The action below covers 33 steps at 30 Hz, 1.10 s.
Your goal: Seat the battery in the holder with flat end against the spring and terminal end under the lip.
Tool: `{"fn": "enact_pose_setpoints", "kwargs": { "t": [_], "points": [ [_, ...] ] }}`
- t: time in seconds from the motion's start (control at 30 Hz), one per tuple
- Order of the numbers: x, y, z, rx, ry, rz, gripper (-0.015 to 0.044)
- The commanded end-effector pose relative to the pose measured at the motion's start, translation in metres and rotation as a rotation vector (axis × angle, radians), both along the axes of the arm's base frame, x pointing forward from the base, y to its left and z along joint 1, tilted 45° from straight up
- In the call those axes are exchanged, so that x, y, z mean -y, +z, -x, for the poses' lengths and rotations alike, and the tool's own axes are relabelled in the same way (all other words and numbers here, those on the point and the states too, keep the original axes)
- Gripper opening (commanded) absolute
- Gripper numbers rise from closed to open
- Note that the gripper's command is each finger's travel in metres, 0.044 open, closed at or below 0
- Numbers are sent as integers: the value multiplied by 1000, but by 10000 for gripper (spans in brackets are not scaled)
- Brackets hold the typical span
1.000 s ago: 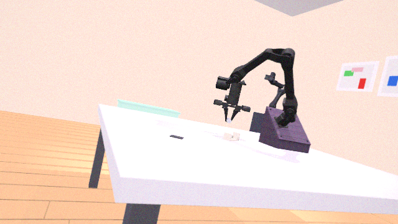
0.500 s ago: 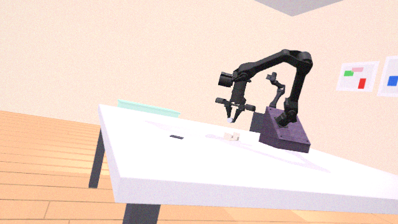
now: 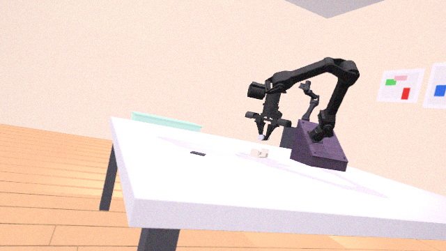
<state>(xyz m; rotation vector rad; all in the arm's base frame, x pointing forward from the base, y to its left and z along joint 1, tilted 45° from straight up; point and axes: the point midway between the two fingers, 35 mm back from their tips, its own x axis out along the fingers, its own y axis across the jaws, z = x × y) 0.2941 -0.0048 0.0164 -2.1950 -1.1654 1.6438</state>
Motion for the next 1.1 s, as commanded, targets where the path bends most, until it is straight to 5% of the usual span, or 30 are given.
{"fn": "enact_pose_setpoints", "kwargs": {
  "t": [0.0,1.07],
  "points": [
    [-9,-10,0,-62,46,40,81],
    [-30,-31,-6,-255,221,166,81]
  ]
}}
